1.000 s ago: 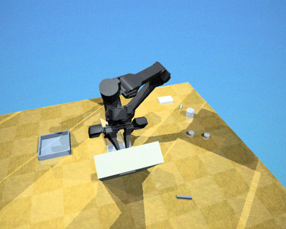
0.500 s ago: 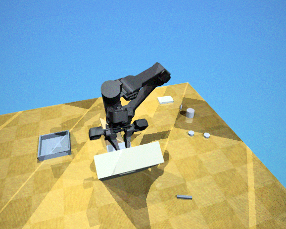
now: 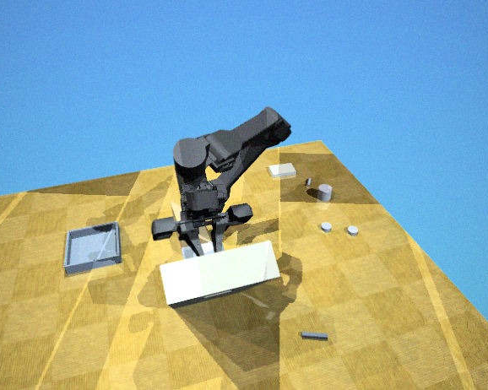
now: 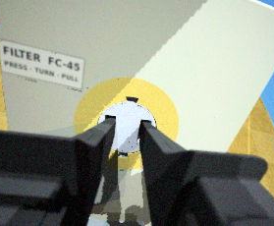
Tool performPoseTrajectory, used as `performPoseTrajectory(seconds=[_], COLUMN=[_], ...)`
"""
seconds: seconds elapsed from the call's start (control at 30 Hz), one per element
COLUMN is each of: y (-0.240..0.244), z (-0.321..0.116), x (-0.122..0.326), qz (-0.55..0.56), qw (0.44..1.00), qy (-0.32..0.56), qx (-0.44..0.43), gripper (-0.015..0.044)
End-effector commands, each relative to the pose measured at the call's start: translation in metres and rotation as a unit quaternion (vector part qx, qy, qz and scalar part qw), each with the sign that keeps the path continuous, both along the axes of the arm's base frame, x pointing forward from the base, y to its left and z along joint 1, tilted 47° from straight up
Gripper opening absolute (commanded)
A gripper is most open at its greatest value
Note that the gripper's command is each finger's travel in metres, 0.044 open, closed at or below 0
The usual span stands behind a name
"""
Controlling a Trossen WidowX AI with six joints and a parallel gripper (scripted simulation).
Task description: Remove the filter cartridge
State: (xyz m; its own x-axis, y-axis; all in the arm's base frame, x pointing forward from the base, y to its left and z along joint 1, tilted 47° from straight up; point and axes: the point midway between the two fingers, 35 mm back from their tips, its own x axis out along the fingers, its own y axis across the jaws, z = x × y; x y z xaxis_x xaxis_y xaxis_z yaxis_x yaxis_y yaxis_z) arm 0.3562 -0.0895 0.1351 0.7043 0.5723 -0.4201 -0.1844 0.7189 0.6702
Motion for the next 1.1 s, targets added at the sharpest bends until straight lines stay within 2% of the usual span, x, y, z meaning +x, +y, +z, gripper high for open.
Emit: performPoseTrajectory(seconds=[0.0,0.2,0.27,0.37,0.67,1.07], y=[0.0003,0.0003,0.0003,0.0009,0.0032,0.004], z=[0.0001,0.0001,0.0001,-0.0003,-0.0019,-0.0025], x=[0.0001,0.0001,0.0001,0.0007,0.0031,0.0041], qz=[0.001,0.001,0.001,-0.004,-0.063,-0.148], qw=[1.0,1.0,1.0,1.0,0.989,0.937], qy=[0.0,0.0,0.0,0.007,0.089,0.203], qx=[0.0,0.0,0.0,0.007,0.103,0.243], gripper=[0.0083,0.0043,0.0,0.0,0.0,0.0])
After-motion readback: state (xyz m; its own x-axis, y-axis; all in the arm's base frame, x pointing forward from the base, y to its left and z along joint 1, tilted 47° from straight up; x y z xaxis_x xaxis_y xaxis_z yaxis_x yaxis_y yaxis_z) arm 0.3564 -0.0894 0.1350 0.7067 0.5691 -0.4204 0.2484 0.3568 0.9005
